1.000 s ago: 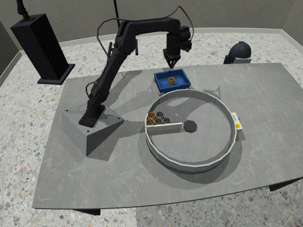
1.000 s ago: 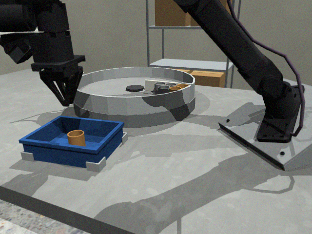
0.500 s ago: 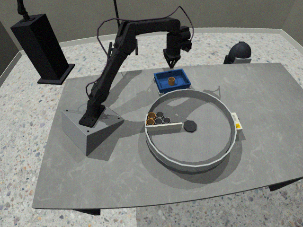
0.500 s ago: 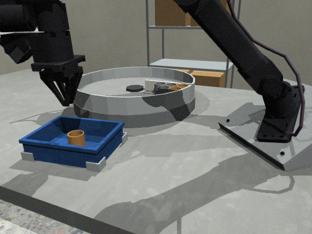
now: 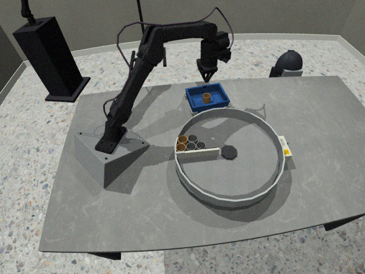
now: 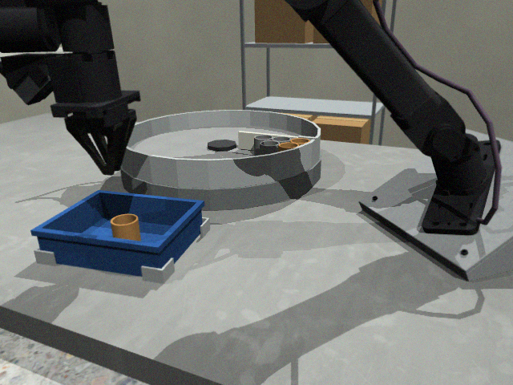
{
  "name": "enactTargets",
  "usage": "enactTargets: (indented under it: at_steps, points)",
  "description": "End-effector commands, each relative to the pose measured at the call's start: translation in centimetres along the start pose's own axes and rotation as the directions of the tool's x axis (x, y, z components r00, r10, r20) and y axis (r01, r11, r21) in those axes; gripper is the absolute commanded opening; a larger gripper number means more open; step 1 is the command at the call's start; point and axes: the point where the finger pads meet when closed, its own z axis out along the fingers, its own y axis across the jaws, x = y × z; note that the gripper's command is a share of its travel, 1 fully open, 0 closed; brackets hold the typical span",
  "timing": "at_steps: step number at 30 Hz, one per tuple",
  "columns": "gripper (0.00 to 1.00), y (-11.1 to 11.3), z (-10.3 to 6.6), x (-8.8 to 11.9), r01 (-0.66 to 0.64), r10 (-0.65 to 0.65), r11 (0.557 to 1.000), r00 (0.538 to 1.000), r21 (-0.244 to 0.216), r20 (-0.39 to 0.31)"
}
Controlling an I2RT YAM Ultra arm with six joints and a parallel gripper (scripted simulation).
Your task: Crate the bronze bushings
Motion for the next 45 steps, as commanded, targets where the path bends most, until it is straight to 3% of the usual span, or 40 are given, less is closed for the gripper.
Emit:
enactTargets:
  at_steps: [1,23,33,35,45]
  points:
    - [0.15,-0.3,-1.6,-0.5,-0.004,0.005,1.000,0.999,-0.011,0.051]
    - [0.15,-3.9,-1.2,2.4,-0.096,0.096,0.995,0.995,-0.012,0.036]
    - [0.15,-8.4,-0.8,5.8,-0.185,0.185,0.983,0.982,-0.011,0.032]
    - [0.15,-8.4,-0.8,5.8,-0.185,0.185,0.983,0.982,-0.011,0.032]
    - [0.15,-15.0,-0.4,11.1,-0.334,0.335,0.942,0.942,-0.009,0.027]
